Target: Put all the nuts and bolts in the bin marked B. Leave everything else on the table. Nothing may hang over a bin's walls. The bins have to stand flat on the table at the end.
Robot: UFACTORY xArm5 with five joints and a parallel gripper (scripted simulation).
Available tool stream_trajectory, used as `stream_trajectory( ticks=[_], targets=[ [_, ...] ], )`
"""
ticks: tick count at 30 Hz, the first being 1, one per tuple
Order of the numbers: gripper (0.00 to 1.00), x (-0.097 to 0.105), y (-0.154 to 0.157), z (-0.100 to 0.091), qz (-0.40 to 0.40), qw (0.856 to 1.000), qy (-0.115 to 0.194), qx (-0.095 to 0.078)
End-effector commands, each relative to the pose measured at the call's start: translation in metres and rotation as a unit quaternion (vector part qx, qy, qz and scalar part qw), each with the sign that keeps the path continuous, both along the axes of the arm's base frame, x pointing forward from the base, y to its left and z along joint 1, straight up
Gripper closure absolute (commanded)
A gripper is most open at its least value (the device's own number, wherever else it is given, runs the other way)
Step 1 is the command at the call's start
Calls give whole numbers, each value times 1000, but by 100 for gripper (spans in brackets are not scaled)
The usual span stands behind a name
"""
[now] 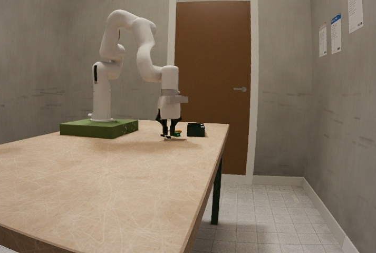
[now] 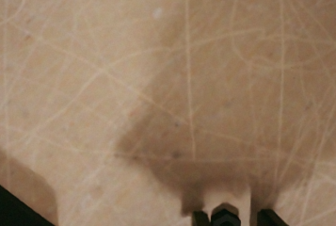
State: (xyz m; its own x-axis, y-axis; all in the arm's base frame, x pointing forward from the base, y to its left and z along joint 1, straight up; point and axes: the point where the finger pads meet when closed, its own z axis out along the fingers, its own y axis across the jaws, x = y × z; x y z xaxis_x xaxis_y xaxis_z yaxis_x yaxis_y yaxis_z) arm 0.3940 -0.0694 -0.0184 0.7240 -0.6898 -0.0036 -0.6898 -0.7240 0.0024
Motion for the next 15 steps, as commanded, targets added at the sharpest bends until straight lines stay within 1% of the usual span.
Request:
stream_trajectory(
  ticks=[1,12,15],
  targets=[
    [68,3,-1,-2,0,1000,-3,-1],
    [68,3,-1,-14,0,1000,-3,-1],
    [68,3,0,-14,0,1000,-3,-1]
  ],
)
